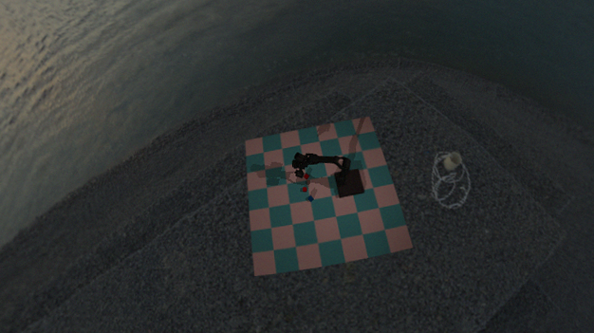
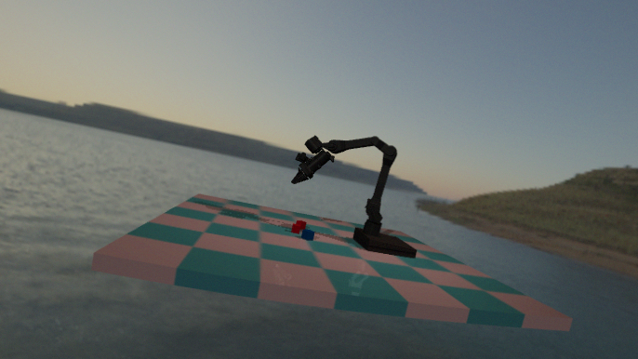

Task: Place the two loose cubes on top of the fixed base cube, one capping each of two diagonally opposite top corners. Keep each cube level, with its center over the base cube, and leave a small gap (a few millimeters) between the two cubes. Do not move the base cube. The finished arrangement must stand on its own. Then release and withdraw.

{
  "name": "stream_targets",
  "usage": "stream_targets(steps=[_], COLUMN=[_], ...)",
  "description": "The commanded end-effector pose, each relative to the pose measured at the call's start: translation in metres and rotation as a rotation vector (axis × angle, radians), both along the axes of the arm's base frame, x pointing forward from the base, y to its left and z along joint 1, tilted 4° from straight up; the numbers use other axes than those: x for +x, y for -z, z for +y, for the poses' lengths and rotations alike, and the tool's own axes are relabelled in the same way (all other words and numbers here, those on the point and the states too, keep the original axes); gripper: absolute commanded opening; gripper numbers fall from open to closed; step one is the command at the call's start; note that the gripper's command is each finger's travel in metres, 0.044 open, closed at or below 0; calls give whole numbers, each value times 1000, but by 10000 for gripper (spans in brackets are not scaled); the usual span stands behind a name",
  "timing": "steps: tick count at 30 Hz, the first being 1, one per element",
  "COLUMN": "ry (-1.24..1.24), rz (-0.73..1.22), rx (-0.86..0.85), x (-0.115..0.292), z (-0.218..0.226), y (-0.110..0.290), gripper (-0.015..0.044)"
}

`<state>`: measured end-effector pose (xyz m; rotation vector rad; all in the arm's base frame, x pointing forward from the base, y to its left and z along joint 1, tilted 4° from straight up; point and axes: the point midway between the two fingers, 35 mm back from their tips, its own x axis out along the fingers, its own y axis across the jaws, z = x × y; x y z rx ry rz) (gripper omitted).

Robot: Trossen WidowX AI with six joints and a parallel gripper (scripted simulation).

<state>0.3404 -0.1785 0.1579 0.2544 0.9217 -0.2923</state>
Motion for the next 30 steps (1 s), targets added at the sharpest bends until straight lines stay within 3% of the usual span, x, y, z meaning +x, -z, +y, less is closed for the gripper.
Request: stream_targets(steps=[1,15,24,30], ry=[-163,-871,-901,-901], rz=[161,640,654,654], rx=[-71,-117,-113,-113], x=[-9,-57,-58,-59], z=[0,9,9,10], y=[17,61,63,111], gripper=[265,265,265,265])
